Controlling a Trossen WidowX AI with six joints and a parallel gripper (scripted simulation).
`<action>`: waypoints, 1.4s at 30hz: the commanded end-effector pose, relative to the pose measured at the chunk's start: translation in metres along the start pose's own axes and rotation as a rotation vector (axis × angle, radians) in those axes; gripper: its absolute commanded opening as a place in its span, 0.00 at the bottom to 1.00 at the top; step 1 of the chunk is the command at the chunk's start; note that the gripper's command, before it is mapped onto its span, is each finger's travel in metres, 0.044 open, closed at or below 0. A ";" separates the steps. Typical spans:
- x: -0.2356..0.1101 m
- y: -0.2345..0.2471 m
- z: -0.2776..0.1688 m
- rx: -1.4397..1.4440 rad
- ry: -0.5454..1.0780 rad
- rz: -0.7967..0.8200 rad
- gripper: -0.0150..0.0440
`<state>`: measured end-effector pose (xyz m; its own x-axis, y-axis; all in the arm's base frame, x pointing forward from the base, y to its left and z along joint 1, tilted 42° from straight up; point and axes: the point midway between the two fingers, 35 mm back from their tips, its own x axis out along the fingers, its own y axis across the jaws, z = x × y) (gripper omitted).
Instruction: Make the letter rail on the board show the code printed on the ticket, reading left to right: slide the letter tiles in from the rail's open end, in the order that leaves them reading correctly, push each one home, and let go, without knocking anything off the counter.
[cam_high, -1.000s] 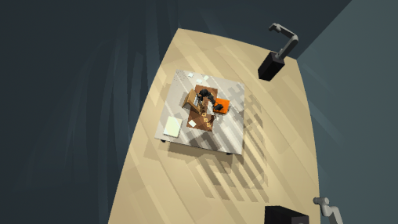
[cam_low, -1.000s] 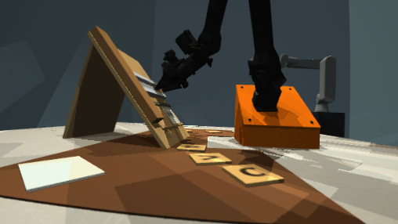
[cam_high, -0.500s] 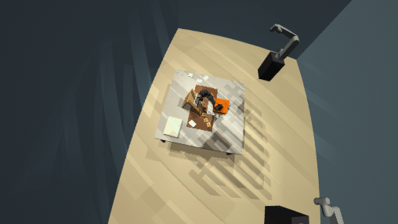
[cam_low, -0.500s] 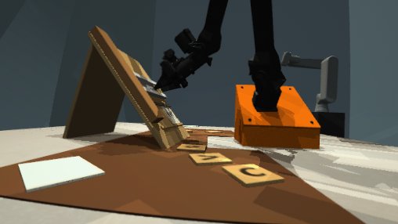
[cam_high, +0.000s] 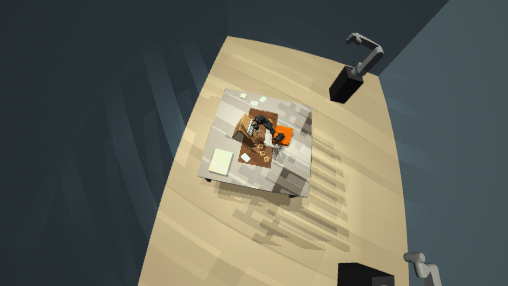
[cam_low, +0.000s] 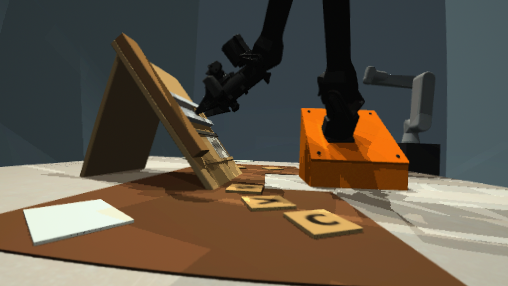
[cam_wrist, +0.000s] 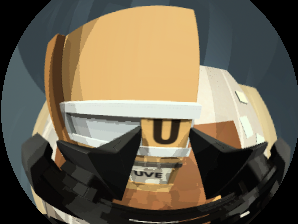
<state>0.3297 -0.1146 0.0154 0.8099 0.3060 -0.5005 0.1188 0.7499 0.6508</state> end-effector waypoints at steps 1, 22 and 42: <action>0.000 0.003 -0.002 0.007 0.002 -0.003 0.25; 0.000 0.016 -0.003 0.008 0.002 -0.003 0.25; 0.000 0.029 -0.002 0.008 0.002 -0.002 0.25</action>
<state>0.3326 -0.0947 0.0321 0.8102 0.3066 -0.4995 0.1184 0.7491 0.6518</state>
